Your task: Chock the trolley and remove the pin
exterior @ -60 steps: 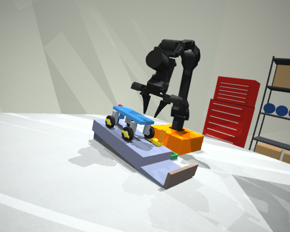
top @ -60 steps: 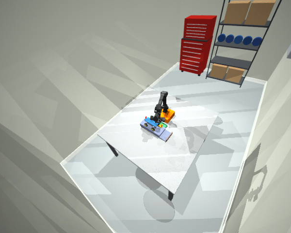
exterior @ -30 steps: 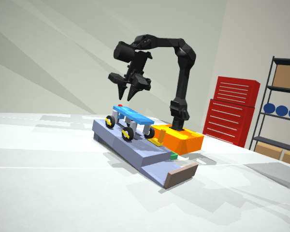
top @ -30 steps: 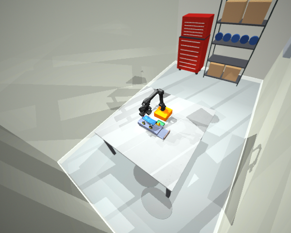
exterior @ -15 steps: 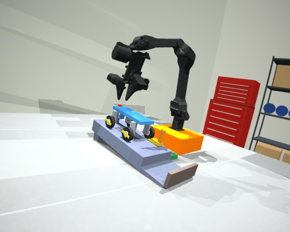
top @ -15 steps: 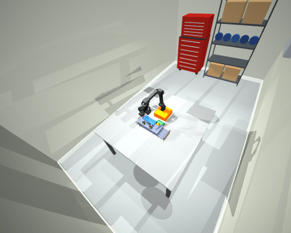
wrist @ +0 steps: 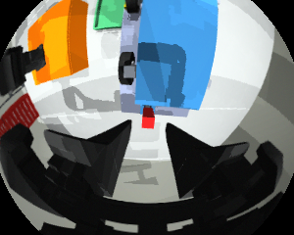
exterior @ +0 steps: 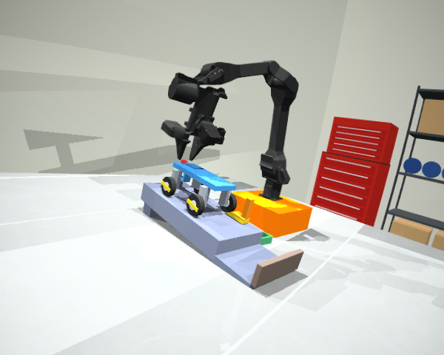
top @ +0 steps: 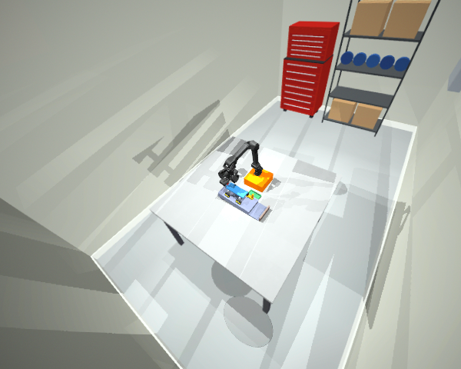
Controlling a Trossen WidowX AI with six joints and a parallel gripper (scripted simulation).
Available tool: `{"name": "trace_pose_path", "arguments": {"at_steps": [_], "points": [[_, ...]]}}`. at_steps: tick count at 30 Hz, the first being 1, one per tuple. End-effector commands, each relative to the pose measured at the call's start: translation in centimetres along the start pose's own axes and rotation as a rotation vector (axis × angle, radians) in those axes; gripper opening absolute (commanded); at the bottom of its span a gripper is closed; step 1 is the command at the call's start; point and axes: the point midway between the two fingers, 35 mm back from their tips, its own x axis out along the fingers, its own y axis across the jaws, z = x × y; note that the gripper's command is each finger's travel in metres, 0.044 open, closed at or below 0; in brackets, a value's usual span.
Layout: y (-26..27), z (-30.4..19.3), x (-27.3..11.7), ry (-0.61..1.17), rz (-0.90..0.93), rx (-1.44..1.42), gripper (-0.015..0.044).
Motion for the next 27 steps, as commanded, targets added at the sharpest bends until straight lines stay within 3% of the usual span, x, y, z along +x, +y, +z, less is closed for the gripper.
{"name": "trace_pose_path", "arguments": {"at_steps": [1, 27], "points": [[0.1, 0.1, 0.4, 0.000, 0.006, -0.005, 0.0190], [0.0, -0.1, 3.5, 0.001, 0.006, -0.005, 0.0190]]}}
